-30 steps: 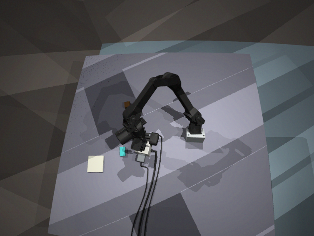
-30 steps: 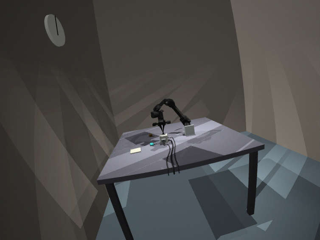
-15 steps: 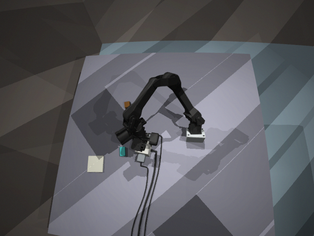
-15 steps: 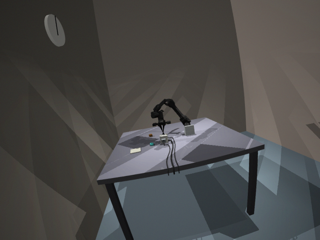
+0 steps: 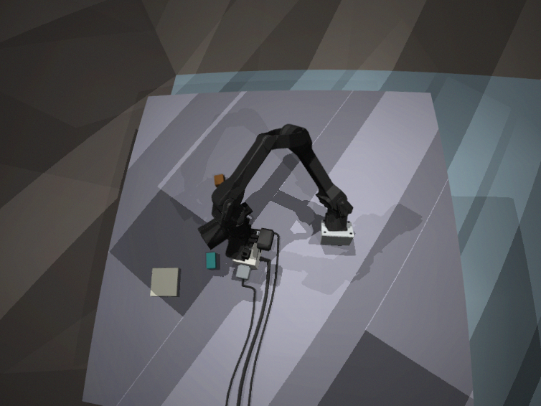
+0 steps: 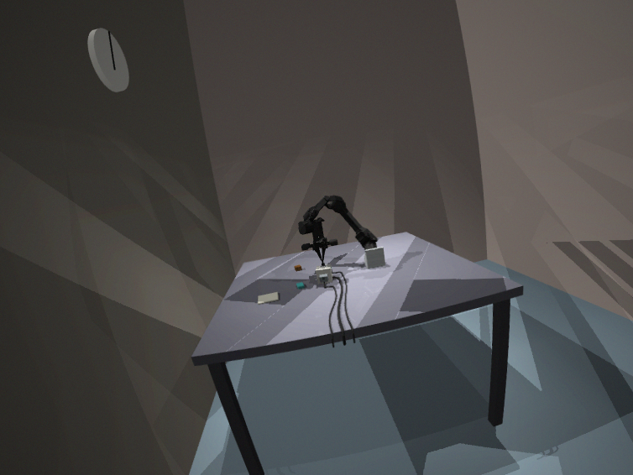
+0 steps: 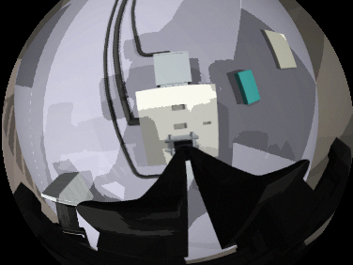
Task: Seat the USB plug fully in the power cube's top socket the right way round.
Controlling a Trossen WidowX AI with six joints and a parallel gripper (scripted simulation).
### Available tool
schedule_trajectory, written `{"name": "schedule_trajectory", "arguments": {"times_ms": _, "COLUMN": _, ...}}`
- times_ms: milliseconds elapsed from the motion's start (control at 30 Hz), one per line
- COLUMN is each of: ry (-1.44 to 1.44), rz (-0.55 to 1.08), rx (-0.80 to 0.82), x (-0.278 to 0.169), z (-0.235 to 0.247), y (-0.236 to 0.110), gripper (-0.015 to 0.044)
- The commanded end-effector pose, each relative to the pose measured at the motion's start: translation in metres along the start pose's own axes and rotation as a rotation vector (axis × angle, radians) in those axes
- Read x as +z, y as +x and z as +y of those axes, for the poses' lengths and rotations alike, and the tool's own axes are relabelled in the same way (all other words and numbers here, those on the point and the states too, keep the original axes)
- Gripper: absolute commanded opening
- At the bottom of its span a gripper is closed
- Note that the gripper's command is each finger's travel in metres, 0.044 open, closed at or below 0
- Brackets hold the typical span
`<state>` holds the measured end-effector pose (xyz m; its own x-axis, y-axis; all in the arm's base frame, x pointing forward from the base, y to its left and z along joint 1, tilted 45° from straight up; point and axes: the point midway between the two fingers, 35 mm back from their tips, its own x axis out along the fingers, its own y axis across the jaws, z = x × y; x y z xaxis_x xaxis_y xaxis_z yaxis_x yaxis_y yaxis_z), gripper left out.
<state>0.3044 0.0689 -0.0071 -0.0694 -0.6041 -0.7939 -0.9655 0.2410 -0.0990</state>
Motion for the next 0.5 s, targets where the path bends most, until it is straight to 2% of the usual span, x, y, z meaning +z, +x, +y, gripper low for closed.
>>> {"name": "schedule_trajectory", "arguments": {"times_ms": 0, "ry": -0.003, "rz": 0.003, "rx": -0.003, "x": -0.0006, "z": -0.0001, "y": 0.0013, "gripper": 0.0}}
{"name": "schedule_trajectory", "arguments": {"times_ms": 467, "ry": -0.003, "rz": 0.003, "rx": -0.003, "x": -0.0008, "z": -0.0002, "y": 0.0029, "gripper": 0.0}}
